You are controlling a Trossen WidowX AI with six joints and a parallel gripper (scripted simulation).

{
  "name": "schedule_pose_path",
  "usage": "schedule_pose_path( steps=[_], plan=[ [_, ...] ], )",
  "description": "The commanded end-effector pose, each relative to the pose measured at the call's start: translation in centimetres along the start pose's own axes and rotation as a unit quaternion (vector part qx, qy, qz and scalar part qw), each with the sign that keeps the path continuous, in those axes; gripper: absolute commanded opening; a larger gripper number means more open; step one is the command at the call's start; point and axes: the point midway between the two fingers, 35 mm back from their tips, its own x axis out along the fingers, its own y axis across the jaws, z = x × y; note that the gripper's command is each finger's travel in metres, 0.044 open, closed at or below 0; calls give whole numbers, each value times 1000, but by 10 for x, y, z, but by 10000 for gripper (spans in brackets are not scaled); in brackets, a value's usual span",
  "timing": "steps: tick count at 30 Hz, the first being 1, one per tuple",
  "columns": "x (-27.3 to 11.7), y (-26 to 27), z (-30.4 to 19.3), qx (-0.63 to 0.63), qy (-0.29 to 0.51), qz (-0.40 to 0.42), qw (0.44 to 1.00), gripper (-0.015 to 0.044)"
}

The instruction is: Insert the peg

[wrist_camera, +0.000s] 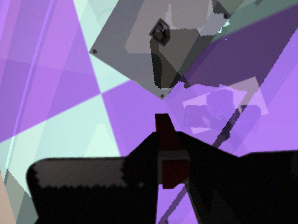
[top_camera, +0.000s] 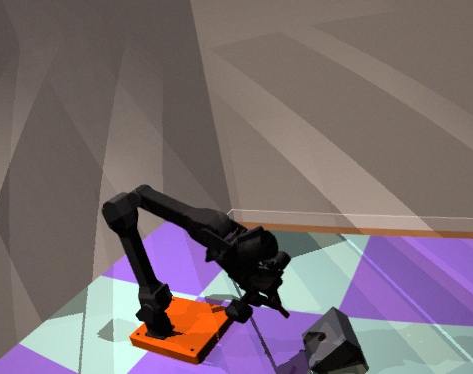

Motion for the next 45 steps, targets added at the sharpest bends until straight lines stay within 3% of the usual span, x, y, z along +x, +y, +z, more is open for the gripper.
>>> schedule_pose_path(
  steps=[1, 45],
  plan=[
    [-1, -1, 3, -19, -5, 5, 1000, 0],
    [-9, -12, 24, -213, -59, 30, 975, 0]
  ],
)
